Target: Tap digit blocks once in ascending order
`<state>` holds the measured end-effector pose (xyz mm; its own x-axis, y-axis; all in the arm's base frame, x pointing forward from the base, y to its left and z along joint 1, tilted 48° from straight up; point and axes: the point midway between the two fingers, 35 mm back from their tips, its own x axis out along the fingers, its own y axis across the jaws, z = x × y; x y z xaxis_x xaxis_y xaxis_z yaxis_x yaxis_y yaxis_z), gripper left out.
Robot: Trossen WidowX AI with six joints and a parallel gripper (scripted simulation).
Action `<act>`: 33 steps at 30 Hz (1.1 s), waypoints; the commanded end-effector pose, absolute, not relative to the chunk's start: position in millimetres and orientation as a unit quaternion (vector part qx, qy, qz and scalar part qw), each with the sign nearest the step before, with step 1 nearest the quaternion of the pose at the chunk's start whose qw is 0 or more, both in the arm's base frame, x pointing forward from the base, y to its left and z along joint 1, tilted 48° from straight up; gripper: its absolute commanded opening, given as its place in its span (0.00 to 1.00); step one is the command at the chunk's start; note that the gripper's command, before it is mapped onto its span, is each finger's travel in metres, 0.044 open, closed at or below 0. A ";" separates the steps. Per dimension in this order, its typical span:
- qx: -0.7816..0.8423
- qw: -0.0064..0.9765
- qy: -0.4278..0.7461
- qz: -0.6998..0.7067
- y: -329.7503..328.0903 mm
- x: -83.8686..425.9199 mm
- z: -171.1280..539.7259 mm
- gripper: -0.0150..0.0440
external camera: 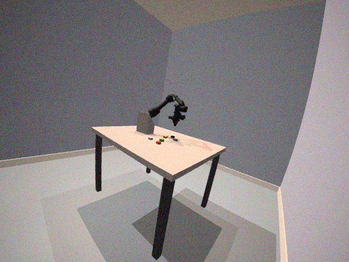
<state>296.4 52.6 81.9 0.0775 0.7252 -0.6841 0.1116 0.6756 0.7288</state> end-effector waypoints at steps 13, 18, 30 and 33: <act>0.323 0.655 0.645 0.222 -102.6 343.4 -69.6 0.29; 0.329 0.653 0.642 0.230 -138.4 332.2 -120.5 0.29; 0.331 0.653 0.640 0.233 -84.0 334.9 -184.8 0.29; 0.331 0.653 0.640 0.233 -84.0 334.9 -184.8 0.29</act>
